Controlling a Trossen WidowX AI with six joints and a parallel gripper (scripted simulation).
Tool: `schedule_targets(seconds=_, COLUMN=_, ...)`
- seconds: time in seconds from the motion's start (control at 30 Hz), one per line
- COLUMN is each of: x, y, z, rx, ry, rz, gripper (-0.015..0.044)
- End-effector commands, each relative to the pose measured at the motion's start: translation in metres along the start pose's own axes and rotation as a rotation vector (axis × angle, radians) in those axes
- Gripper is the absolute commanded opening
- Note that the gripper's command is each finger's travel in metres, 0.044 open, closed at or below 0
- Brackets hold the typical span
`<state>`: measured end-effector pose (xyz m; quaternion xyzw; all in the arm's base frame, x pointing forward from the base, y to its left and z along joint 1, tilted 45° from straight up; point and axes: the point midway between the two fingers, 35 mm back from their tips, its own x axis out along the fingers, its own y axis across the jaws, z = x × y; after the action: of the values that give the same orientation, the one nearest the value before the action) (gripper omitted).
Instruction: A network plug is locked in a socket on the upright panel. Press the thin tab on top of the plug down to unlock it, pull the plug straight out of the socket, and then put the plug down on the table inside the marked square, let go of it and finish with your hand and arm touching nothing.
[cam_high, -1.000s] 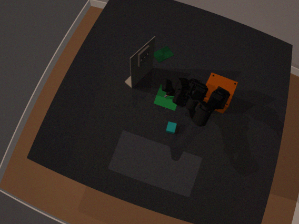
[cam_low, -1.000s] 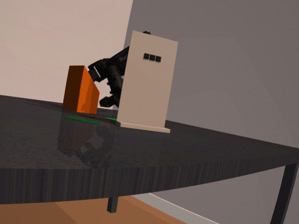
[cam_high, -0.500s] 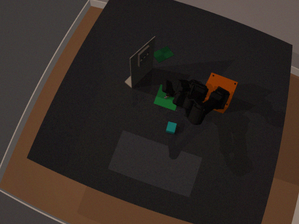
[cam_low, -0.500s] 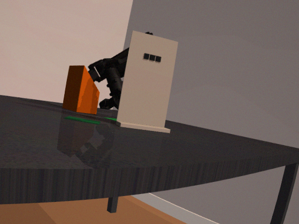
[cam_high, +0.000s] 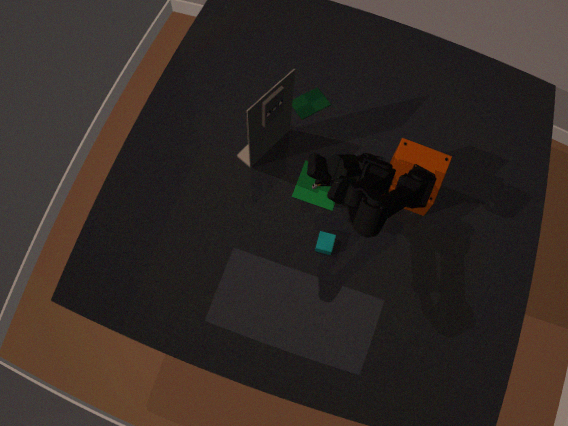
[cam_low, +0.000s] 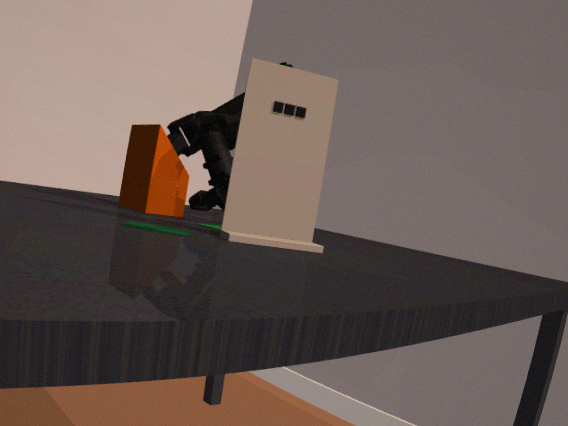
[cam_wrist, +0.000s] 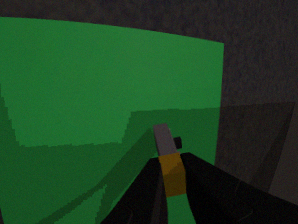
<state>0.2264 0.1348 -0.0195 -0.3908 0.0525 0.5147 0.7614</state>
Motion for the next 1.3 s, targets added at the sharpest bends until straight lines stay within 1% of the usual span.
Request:
schedule_targets(seconds=0.0, x=0.0, y=0.0, z=0.0, rx=0.0, ry=0.0, rz=0.0, gripper=0.0)
schedule_targets(seconds=0.13, x=0.0, y=0.0, z=0.0, rx=0.0, ry=0.0, rz=0.0, gripper=0.0)
schedule_targets(seconds=0.33, x=0.0, y=0.0, z=0.0, rx=0.0, ry=0.0, rz=0.0, gripper=0.0156)
schedule_targets(seconds=1.27, x=-0.014, y=-0.002, z=-0.002, rx=0.0, ry=0.004, rz=0.003, gripper=0.0156)
